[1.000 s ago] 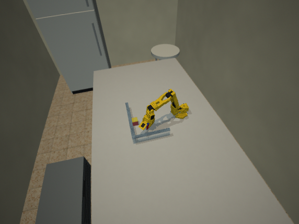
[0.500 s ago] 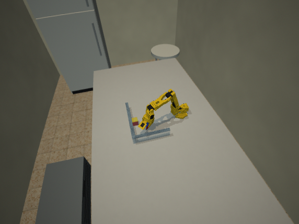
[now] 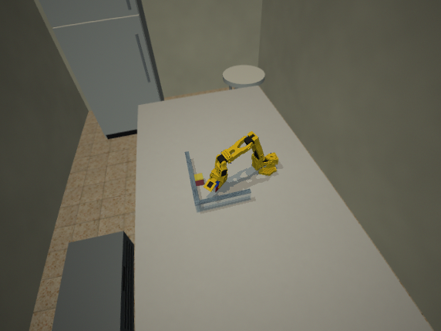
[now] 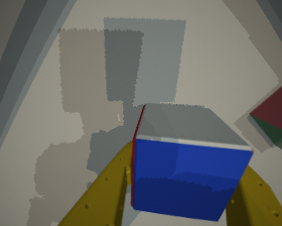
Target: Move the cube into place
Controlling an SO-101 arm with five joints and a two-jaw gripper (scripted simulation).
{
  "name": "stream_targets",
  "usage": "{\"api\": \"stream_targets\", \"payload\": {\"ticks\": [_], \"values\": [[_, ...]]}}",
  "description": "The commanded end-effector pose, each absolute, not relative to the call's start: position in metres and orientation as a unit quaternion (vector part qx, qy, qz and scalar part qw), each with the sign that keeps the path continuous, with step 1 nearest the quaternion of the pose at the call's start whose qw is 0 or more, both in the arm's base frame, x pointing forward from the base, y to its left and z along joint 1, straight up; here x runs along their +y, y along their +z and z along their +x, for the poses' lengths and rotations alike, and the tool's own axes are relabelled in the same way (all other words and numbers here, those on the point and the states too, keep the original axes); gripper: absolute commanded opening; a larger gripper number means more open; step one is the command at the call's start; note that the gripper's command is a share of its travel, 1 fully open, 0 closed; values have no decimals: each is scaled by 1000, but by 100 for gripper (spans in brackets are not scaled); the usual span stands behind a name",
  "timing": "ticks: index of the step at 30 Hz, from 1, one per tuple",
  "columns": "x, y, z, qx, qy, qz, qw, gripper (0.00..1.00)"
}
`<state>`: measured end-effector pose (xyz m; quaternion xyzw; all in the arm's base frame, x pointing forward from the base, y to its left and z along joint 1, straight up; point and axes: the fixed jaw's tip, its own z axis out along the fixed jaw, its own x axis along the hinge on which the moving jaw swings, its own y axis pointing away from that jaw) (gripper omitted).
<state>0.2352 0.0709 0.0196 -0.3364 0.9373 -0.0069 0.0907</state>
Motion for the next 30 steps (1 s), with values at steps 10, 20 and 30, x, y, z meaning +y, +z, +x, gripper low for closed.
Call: {"api": "stream_targets", "payload": {"ticks": [10,20,30], "values": [[70,30,242,936,-10,-333,112,22],[71,53,243,936,-10,-333,112,22],[70,74,241,936,-10,-333,112,22]]}}
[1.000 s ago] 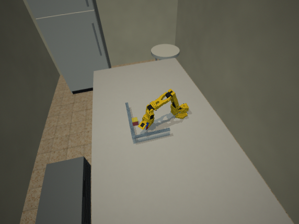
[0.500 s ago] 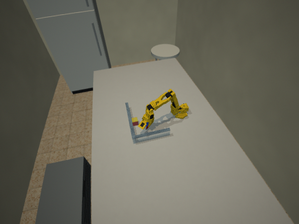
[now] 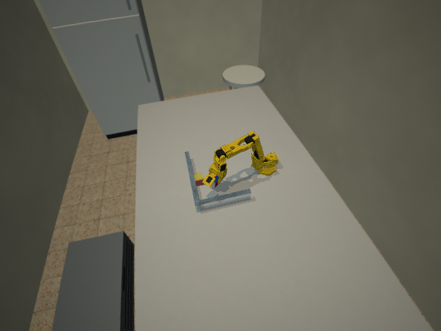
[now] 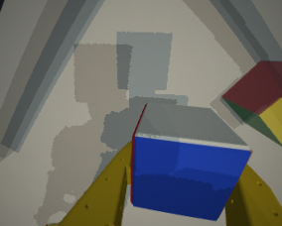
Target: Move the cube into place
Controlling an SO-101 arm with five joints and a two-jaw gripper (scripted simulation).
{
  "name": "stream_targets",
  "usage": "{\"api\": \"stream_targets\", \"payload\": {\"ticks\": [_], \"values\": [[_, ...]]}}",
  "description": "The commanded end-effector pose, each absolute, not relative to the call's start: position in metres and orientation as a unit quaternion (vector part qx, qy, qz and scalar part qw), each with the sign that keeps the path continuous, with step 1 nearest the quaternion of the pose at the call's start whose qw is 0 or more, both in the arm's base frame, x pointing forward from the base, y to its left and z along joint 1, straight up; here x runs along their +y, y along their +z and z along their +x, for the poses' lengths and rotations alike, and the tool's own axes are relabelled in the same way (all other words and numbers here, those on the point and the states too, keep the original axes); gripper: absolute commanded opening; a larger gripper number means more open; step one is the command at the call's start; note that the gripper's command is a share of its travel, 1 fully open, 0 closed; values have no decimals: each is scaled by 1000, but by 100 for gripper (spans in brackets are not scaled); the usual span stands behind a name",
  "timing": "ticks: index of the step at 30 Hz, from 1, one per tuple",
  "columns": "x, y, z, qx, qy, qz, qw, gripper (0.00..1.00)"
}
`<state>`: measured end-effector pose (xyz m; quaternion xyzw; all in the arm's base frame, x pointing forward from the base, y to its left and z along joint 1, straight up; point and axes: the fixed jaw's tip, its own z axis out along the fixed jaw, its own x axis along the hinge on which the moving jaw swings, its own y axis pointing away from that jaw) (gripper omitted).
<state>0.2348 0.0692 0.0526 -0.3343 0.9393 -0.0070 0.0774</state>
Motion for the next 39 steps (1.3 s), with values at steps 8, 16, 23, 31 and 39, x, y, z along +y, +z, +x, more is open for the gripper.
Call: {"api": "stream_targets", "payload": {"ticks": [8,16,23,31,39], "values": [[70,78,240,936,-10,-333,112,22],[70,78,240,936,-10,-333,112,22],[70,78,240,936,-10,-333,112,22],[69,81,241,936,-10,-331,118,22],[69,81,241,936,-10,-331,118,22]]}}
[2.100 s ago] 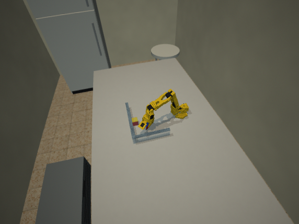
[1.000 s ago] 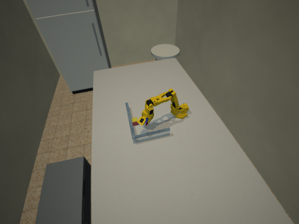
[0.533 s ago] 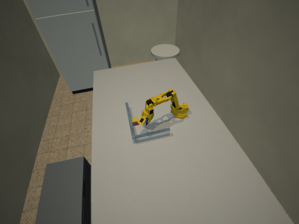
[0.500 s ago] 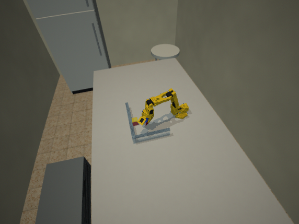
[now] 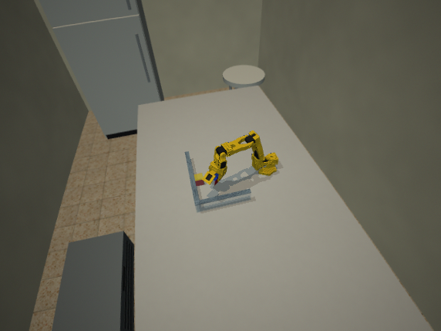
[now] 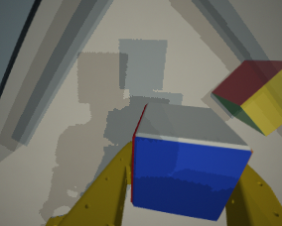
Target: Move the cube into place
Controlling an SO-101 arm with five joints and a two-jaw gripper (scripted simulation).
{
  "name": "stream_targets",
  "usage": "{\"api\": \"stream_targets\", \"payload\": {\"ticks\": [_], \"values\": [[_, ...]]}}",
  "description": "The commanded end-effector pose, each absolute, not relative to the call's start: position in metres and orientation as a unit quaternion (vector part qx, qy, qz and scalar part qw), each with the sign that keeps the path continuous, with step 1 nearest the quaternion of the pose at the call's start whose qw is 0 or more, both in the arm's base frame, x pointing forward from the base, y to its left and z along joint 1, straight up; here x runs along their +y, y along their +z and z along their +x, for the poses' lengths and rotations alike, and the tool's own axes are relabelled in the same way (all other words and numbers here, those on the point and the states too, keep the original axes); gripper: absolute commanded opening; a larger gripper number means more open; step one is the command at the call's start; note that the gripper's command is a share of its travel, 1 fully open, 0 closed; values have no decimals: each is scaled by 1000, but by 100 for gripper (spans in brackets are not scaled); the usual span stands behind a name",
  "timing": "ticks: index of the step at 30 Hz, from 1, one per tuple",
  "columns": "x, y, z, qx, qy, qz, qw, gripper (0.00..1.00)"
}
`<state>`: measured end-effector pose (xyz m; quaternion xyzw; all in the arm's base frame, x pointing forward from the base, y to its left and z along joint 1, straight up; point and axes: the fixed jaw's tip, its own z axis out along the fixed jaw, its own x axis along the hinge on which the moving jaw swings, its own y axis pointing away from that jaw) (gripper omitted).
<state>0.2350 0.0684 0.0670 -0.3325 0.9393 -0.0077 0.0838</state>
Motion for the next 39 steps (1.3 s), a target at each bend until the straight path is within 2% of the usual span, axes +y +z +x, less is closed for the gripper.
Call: {"api": "stream_targets", "payload": {"ticks": [1,39], "values": [[69,81,241,936,-10,-331,118,22],[69,81,241,933,-11,-339,118,22]]}}
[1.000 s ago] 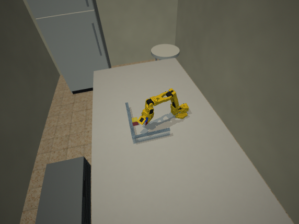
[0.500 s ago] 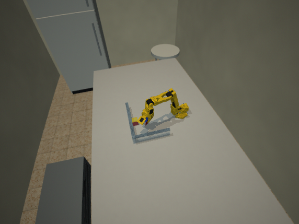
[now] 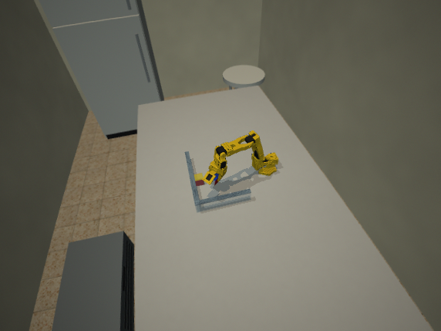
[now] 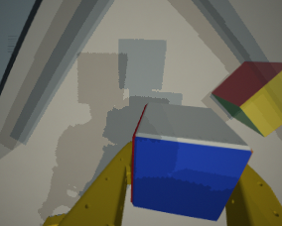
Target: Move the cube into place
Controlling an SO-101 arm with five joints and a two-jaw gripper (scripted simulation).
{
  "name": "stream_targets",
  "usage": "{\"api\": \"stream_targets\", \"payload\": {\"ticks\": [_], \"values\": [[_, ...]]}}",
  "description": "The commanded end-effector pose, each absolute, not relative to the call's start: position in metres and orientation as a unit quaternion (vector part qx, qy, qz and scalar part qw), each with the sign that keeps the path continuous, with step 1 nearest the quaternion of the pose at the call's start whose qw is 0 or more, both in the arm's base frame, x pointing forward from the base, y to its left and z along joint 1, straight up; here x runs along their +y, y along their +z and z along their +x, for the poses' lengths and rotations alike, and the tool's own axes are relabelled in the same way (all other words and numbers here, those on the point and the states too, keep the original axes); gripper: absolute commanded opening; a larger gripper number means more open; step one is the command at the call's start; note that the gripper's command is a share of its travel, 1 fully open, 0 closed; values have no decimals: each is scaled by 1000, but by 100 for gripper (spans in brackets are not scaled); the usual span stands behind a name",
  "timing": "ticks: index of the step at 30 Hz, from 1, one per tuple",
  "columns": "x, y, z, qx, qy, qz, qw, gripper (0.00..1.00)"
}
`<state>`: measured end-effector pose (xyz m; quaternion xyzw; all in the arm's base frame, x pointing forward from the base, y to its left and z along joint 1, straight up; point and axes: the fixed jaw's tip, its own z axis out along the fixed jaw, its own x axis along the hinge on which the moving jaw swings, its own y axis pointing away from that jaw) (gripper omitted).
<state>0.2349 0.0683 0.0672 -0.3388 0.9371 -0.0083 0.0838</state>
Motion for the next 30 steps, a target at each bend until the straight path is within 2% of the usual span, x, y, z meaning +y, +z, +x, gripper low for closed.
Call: {"api": "stream_targets", "payload": {"ticks": [1,30], "values": [[69,81,241,933,-11,-340,117,22],[68,81,240,919,-16,-378,114,22]]}}
